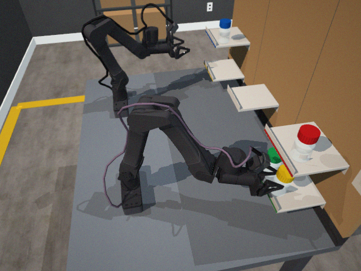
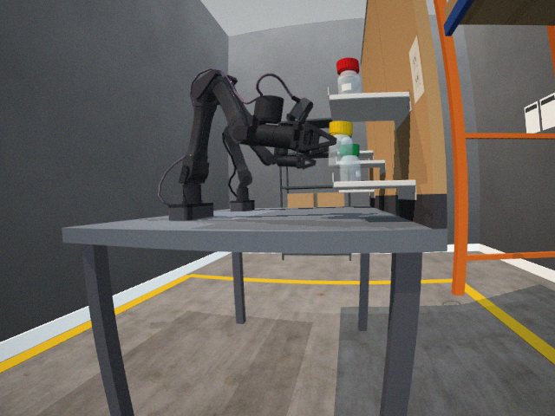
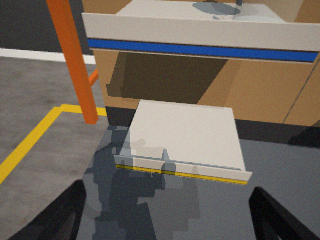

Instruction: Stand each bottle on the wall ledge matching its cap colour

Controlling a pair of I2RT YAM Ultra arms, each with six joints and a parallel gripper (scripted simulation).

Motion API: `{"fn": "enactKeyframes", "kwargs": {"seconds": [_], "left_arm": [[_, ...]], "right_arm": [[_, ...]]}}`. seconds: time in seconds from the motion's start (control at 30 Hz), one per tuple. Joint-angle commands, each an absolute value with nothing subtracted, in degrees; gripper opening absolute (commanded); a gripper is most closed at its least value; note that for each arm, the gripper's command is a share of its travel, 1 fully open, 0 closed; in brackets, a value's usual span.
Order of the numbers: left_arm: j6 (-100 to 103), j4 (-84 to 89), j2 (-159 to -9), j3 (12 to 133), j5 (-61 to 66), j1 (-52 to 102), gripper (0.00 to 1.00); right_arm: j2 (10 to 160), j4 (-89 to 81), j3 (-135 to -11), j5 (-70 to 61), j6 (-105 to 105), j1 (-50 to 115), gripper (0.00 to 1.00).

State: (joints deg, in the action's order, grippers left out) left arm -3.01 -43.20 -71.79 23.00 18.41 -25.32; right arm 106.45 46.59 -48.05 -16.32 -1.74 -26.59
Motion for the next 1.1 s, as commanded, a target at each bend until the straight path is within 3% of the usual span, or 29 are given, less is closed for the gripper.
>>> {"fn": "enactKeyframes", "kwargs": {"seconds": [0.0, 1.07], "left_arm": [[-3.55, -43.59, -70.73, 23.14, 18.89, -25.59, 1.00], [-3.55, -43.59, -70.73, 23.14, 18.89, -25.59, 1.00]], "right_arm": [[102.93, 49.69, -47.37, -17.43, -2.20, -27.26, 0.49], [91.56, 51.11, -33.45, -20.97, -2.73, -31.06, 0.49]]}}
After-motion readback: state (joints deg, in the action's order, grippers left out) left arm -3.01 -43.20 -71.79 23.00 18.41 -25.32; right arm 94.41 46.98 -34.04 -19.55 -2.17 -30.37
